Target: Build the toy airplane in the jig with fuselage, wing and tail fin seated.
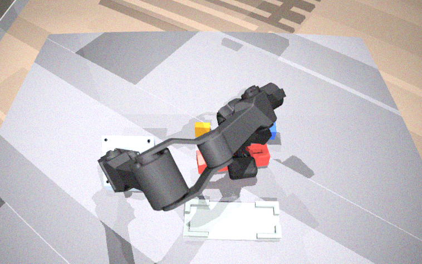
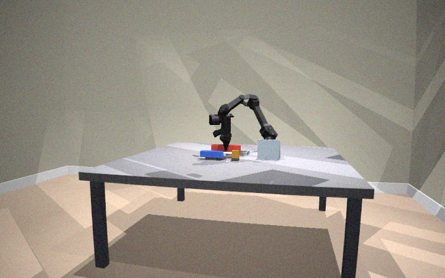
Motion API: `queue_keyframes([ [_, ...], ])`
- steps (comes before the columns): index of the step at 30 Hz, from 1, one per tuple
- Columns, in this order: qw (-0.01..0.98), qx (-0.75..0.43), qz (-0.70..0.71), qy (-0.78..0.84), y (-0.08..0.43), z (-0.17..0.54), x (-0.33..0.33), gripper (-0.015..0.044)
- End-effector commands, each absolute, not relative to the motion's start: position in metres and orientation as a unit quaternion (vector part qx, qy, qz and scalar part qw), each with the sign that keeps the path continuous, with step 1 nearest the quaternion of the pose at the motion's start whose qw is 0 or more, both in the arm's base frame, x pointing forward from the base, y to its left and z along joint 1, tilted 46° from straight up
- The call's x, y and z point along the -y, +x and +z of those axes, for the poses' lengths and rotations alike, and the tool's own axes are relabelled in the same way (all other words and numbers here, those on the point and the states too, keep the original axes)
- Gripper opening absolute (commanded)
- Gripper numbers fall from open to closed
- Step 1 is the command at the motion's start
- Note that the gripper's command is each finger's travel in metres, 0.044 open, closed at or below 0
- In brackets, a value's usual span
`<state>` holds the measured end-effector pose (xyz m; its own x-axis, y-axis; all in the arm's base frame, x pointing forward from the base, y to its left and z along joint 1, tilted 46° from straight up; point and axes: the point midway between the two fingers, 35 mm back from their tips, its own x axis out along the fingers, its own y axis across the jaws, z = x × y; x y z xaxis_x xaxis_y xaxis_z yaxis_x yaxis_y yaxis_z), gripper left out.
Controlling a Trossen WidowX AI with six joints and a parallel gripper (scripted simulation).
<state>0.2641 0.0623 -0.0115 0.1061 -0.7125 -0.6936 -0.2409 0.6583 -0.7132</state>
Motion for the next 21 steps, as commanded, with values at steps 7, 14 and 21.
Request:
queue_keyframes([
  [7, 0.648, -0.643, -0.182, -0.365, 0.263, 0.011, -0.088, 0.0],
  [14, 0.648, -0.643, -0.182, -0.365, 0.26, 0.026, -0.103, 0.0],
  [21, 0.647, -0.643, -0.183, -0.366, 0.255, 0.042, -0.116, 0.0],
])
